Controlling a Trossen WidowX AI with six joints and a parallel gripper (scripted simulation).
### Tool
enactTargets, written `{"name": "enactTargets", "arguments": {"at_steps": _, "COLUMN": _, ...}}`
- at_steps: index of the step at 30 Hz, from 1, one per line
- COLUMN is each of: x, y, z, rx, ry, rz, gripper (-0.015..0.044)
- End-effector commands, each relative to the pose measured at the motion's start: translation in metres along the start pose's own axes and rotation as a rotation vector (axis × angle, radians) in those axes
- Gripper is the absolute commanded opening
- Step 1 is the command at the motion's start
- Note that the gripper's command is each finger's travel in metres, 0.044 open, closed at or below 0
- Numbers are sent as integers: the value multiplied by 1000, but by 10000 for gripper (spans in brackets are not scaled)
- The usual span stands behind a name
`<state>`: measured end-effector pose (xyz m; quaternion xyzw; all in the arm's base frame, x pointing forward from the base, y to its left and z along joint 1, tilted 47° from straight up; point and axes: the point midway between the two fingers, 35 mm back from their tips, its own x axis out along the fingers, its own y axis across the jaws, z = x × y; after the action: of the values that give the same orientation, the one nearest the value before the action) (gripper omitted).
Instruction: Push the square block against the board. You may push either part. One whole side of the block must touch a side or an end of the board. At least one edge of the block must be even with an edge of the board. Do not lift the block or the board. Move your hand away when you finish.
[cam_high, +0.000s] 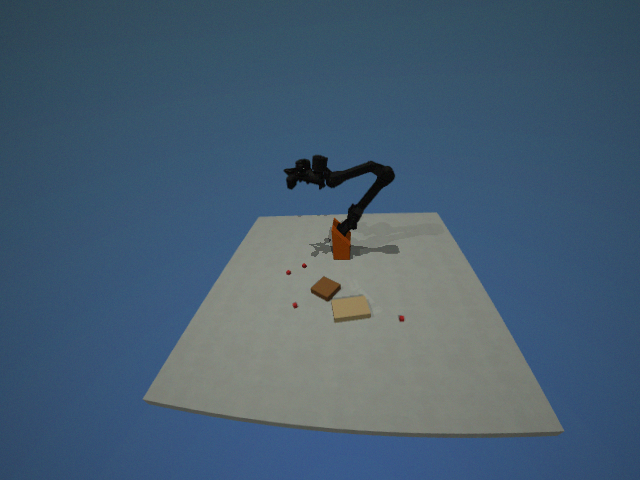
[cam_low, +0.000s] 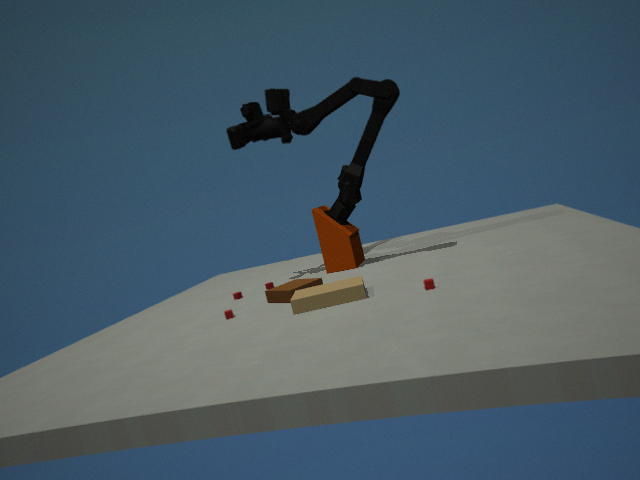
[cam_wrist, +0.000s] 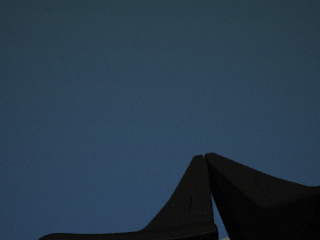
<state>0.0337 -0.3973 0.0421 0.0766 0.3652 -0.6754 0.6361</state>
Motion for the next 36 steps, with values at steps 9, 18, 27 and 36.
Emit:
{"name": "enactTargets", "arguments": {"at_steps": 9, "x": 1, "y": 79, "z": -11, "rx": -312, "ry": 62, "rz": 258, "gripper": 0}}
{"name": "enactTargets", "arguments": {"at_steps": 18, "x": -8, "y": 135, "z": -27, "rx": -547, "ry": 90, "rz": 458, "gripper": 0}}
{"name": "enactTargets", "arguments": {"at_steps": 27, "x": -26, "y": 179, "z": -45, "rx": -725, "ry": 96, "rz": 615, "gripper": 0}}
{"name": "enactTargets", "arguments": {"at_steps": 36, "x": -43, "y": 216, "z": -68, "rx": -854, "ry": 129, "rz": 770, "gripper": 0}}
